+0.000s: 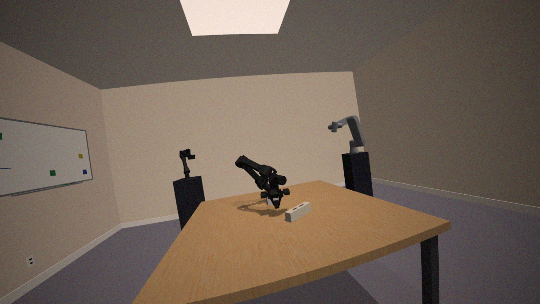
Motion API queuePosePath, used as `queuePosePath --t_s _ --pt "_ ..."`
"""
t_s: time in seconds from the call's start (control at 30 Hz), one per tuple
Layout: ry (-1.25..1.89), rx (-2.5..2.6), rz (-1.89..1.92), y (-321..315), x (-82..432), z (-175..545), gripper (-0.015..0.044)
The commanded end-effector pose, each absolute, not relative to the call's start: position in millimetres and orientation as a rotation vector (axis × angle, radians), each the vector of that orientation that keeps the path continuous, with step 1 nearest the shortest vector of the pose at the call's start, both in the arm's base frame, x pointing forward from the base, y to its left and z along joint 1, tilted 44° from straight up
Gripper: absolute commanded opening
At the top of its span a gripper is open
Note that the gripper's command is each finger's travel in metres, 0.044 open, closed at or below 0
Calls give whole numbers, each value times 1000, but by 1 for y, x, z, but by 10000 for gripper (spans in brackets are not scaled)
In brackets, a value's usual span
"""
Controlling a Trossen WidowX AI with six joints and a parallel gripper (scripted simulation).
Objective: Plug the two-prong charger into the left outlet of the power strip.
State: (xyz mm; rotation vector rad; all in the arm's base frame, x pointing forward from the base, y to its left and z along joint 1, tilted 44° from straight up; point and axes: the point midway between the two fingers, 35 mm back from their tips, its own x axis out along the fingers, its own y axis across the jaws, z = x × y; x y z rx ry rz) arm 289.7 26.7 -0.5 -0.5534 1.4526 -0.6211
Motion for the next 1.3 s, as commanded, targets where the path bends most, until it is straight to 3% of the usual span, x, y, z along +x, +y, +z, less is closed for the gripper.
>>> queuePosePath --t_s 0.0,1.27 --pt "1460 -558 -613 31 288 1 0" --pt "1654 -1120 -127 48 254 -80 0"
